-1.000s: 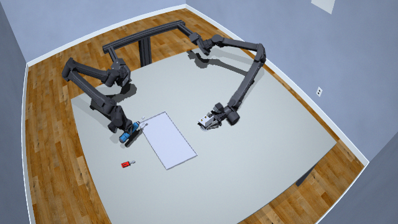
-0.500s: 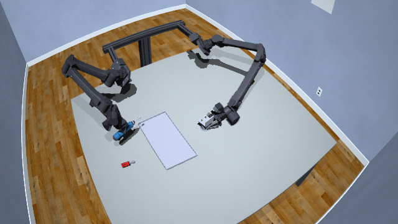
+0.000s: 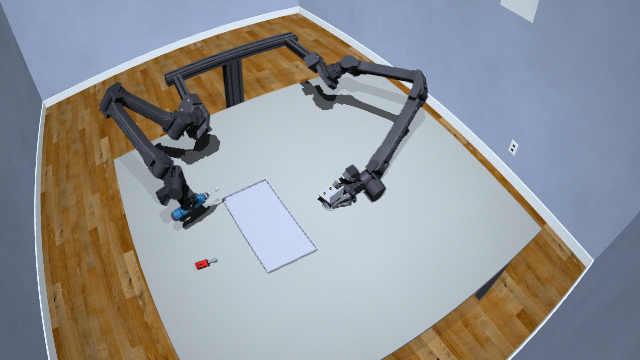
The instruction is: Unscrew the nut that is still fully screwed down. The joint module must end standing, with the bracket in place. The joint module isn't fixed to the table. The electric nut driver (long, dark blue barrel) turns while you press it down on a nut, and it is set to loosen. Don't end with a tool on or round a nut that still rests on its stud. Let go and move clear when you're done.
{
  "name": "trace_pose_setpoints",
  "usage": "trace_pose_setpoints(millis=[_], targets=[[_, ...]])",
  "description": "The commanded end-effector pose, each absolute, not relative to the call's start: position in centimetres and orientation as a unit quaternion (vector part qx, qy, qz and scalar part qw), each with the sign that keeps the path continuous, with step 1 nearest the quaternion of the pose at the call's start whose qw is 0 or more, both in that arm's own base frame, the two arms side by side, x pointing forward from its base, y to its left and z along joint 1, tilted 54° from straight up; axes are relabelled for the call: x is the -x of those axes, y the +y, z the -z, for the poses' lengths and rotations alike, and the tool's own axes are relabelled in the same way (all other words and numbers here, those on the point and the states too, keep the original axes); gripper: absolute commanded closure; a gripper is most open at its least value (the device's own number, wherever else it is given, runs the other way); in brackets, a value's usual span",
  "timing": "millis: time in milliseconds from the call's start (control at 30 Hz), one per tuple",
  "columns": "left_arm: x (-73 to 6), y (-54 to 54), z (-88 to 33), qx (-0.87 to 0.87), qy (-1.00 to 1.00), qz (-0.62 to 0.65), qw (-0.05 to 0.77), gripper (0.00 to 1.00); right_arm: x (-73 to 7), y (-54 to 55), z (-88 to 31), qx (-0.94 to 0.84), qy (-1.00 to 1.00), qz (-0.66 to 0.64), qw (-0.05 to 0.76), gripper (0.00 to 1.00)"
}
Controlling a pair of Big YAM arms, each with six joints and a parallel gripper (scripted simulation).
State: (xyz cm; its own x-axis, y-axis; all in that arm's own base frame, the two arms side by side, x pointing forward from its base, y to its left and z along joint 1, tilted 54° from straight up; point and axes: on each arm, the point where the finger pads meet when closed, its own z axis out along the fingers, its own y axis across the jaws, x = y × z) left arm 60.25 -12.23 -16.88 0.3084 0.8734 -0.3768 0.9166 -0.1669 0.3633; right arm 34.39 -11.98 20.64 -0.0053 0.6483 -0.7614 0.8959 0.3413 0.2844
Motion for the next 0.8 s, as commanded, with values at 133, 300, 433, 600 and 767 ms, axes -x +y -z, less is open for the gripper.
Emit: trace_pose_setpoints(millis=[133,300,433,600,767], targets=[[-60.5,-12.8,16.6,-0.765,0.583,0.038,0.272,0.41,-31.9,-13.3,-22.7,-0.601,0.652,0.140,0.441,0.58],[-60.5,-12.8,16.6,-0.765,0.583,0.038,0.272,0.41,-29.7,-14.1,-22.6,-0.625,0.631,0.149,0.435,0.58],[-60.5,-12.8,16.6,-0.765,0.583,0.038,0.272,0.41,-30.2,-13.3,-22.7,-0.617,0.639,0.140,0.437,0.58],[-60.5,-12.8,16.6,-0.765,0.583,0.038,0.272,0.41,-30.5,-14.7,-21.1,-0.618,0.642,0.155,0.427,0.58],[-60.5,-12.8,16.6,-0.765,0.583,0.038,0.272,0.41,-30.9,-15.4,-20.5,-0.618,0.642,0.155,0.427,0.58]])
